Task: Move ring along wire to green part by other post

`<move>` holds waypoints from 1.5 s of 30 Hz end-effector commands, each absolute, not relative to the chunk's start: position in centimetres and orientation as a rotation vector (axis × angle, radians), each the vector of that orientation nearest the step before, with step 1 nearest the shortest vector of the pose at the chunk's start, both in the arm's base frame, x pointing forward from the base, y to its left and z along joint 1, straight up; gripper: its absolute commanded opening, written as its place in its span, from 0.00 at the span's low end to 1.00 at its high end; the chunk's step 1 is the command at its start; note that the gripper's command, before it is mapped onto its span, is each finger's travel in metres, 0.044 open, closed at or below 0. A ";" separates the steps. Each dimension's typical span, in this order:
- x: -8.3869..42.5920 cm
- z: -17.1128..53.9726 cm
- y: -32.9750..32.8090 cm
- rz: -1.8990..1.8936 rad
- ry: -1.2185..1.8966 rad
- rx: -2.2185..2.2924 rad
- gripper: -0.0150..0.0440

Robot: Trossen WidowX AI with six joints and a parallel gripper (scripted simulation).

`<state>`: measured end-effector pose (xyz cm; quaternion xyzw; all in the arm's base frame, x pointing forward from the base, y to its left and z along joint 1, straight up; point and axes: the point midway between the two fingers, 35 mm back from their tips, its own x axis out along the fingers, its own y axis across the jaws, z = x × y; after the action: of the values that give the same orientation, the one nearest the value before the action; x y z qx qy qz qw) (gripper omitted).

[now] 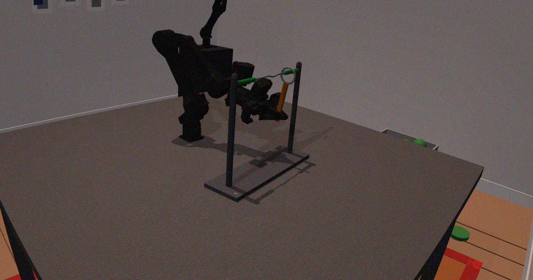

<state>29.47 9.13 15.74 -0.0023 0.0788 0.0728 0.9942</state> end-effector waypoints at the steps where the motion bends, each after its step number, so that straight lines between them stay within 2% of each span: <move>1: 29.2 15.4 9.2 0.144 0.170 -0.002 0.00; 20: 29.1 15.2 9.2 0.144 0.177 -0.002 0.00; 32: 29.0 15.3 9.3 0.149 0.176 -0.005 0.53; 45: 27.0 15.9 9.1 0.147 0.178 -0.003 0.53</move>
<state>27.52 9.18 16.02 -0.0023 0.0868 0.0745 0.9934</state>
